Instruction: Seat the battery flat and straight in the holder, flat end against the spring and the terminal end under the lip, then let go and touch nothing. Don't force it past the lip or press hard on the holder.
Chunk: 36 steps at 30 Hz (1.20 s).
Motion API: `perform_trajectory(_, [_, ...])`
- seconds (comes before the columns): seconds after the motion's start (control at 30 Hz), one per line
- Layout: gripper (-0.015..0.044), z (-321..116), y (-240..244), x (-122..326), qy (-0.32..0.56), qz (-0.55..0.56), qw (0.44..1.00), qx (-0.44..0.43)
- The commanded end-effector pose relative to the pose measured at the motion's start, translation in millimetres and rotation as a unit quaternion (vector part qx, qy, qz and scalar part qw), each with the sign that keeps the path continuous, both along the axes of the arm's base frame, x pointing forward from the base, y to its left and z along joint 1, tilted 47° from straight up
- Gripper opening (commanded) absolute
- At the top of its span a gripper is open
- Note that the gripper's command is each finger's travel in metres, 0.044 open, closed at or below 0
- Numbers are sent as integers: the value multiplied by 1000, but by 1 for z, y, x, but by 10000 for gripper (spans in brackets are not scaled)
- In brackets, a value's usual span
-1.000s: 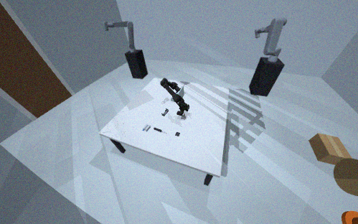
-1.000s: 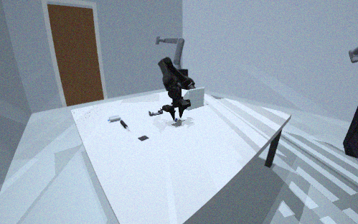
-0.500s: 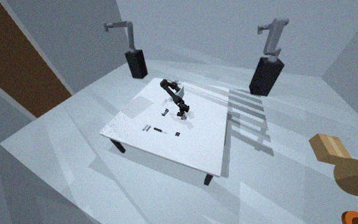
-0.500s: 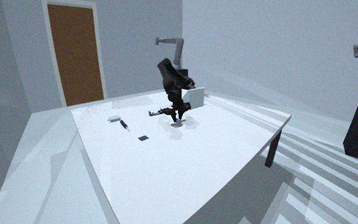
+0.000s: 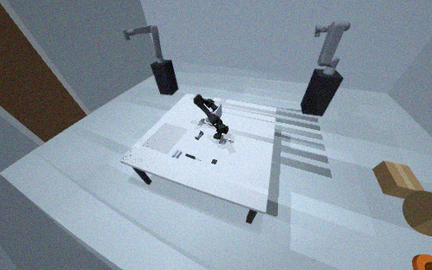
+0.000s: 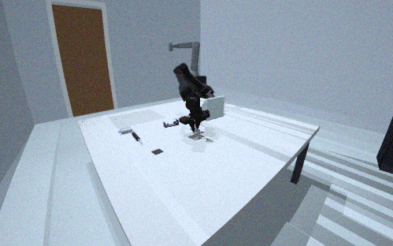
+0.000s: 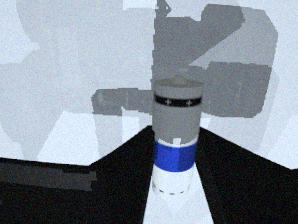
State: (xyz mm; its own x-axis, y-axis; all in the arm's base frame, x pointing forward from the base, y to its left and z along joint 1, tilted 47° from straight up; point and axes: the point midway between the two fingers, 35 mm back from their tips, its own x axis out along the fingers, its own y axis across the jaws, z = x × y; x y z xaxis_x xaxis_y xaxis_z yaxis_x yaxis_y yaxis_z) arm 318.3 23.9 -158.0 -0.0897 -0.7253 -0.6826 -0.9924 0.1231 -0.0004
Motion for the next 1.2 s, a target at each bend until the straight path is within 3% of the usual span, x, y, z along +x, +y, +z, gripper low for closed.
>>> perform_trajectory(0.0, [82,22,27,7,-12,4,1000,6])
perform_trajectory(0.2, [82,25,25,9,-3,13,1000,8])
perform_trajectory(0.57, [82,76,-8,25,143,154,977,29])
perform_trajectory(1.17, [82,157,-71,28,363,367,854,54])
